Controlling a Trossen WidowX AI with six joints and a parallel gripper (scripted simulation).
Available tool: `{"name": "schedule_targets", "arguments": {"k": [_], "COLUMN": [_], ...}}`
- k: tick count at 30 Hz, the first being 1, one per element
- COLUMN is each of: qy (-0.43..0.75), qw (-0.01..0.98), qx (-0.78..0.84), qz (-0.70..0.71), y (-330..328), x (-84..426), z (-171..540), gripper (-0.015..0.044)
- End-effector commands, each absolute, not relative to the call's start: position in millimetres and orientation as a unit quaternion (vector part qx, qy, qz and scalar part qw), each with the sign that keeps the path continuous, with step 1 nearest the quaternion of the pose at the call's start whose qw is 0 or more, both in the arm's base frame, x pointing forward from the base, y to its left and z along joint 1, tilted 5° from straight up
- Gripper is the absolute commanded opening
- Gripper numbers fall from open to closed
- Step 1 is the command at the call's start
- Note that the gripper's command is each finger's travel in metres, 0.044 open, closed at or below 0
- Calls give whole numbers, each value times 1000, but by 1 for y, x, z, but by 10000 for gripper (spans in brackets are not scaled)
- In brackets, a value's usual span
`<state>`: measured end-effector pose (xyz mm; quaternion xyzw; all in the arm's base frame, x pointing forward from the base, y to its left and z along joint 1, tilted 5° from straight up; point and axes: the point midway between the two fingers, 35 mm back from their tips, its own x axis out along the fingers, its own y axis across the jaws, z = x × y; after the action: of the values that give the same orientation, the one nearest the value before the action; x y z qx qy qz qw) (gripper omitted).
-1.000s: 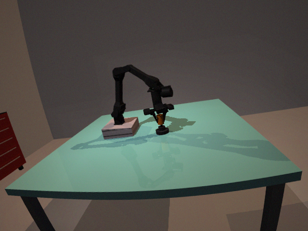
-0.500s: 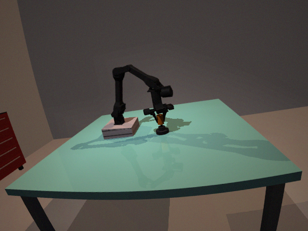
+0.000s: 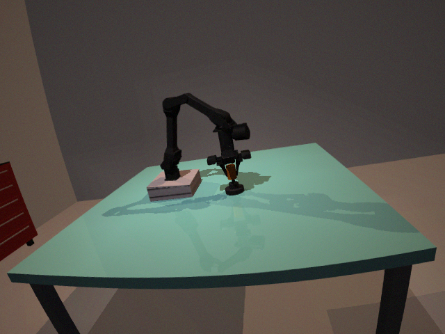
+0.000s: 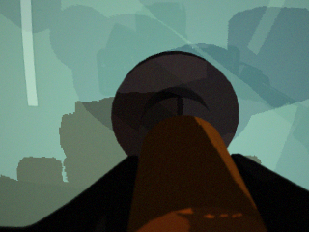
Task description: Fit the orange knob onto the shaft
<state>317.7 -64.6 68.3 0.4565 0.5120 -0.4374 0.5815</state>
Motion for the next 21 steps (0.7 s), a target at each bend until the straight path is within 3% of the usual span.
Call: {"name": "schedule_targets", "arguments": {"k": [1,21], "qy": [500,500], "qw": [572,572], "qx": [470,470], "qz": [-448,-448], "y": [-66,-65], "x": [322,317], "z": [69,68], "gripper": [0,0]}}
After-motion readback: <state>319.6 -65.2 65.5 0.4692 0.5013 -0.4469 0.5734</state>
